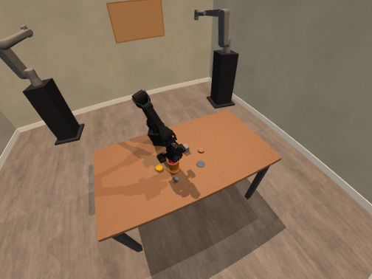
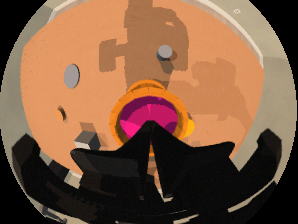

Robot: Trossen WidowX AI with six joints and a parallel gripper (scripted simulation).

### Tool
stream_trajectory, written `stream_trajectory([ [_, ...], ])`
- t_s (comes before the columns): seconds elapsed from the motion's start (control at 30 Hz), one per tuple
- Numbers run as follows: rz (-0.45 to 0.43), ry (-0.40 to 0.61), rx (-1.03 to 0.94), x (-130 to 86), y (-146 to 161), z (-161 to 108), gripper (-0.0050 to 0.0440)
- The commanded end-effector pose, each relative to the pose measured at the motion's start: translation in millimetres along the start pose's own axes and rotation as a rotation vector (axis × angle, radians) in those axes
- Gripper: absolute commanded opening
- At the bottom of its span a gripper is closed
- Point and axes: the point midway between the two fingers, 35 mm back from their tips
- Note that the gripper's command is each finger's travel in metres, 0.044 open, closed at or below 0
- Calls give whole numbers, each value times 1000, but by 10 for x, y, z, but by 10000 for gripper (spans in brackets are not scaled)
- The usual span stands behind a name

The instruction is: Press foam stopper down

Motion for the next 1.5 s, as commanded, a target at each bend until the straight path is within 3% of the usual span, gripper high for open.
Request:
stream_trajectory([
  [0.0, 6, -4, -3, -24, 2, 10, 0],
  [0.1, 7, -4, -2, -286, 8, 69, 0],
  [0.2, 14, -109, 28, -762, 12, 322, 0],
  [0.27, 15, -108, 28, -874, 10, 311, 0],
  [0.5, 8, -5, -2, -894, -5, 79, 0],
  [1.47, 14, -3, -8, -862, 7, 71, 0],
])
Point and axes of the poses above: the point midway between the two fingers, 35 mm back from their tips, its own x axis out along the fingers, its own y axis across the jaws, z = x × y, and after that the axes turned 3 degrees about -x, right-handed
